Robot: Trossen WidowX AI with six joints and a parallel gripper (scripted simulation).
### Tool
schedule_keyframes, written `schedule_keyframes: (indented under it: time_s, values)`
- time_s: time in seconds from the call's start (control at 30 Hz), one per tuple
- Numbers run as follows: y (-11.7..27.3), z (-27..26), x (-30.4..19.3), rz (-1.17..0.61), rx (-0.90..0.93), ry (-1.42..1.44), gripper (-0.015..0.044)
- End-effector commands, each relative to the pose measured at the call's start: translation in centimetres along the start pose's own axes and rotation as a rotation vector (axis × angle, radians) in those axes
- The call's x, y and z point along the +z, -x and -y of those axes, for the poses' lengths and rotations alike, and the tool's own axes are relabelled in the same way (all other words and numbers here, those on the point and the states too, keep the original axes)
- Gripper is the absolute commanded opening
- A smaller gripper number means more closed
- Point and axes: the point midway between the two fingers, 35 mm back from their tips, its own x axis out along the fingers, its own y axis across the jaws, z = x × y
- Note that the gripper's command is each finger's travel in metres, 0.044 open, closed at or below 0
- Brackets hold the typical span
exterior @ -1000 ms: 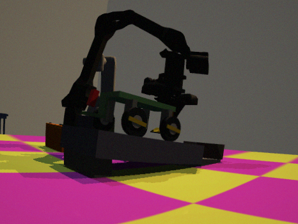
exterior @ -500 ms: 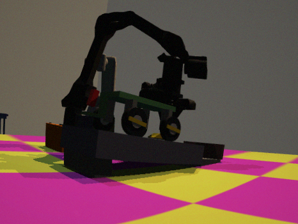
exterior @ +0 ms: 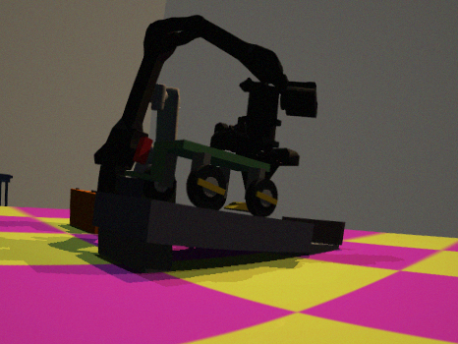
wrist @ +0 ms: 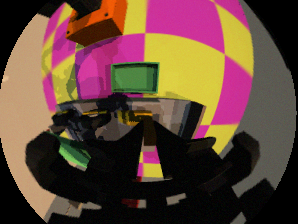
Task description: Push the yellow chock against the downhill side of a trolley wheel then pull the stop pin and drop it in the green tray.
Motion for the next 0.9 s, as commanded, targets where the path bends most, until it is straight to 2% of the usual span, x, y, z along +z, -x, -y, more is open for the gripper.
schedule_keyframes:
  time_s: [0.0,0.87]
  values:
    - [-0.1,-0.5,0.1,0.006,0.007,0.003,0.0]
    - [0.3,-1.3,-0.4,-0.001,-0.001,0.001,0.0]
